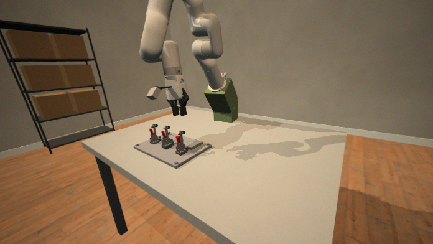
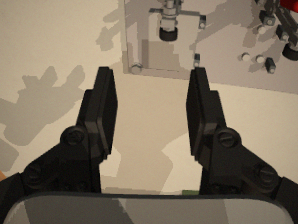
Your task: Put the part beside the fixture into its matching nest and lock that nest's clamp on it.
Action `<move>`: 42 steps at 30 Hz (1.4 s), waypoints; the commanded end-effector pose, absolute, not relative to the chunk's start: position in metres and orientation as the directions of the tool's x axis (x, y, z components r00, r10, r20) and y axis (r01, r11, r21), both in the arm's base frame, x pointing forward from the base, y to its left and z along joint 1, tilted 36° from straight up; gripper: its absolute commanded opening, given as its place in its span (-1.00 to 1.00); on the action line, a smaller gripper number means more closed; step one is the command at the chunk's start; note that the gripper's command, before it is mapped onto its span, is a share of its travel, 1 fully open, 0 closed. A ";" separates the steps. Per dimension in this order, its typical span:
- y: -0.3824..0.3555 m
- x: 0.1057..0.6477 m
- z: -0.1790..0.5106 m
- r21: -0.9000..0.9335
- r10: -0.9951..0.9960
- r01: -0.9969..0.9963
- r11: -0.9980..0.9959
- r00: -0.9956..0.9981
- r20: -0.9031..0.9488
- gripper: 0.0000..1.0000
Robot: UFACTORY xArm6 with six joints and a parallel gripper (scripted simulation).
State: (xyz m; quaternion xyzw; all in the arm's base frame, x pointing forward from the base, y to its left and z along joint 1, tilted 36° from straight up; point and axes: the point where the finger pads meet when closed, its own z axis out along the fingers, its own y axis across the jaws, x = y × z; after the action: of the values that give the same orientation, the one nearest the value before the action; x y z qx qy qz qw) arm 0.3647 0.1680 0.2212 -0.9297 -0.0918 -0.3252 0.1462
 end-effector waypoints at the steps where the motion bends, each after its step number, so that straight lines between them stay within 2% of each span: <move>1: 0.170 0.379 0.232 -0.106 0.087 0.181 -0.978 0.811 0.579 -0.05; 20: 0.172 0.388 0.233 -0.106 0.087 0.181 -0.978 0.811 0.579 -0.05; 42: 0.185 0.427 0.177 -0.106 0.087 0.181 -0.978 0.811 0.579 -0.05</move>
State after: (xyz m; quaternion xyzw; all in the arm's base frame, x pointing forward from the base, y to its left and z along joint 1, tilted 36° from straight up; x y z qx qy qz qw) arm 0.4162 0.1817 0.1899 -0.9488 -0.0732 -0.2959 0.0827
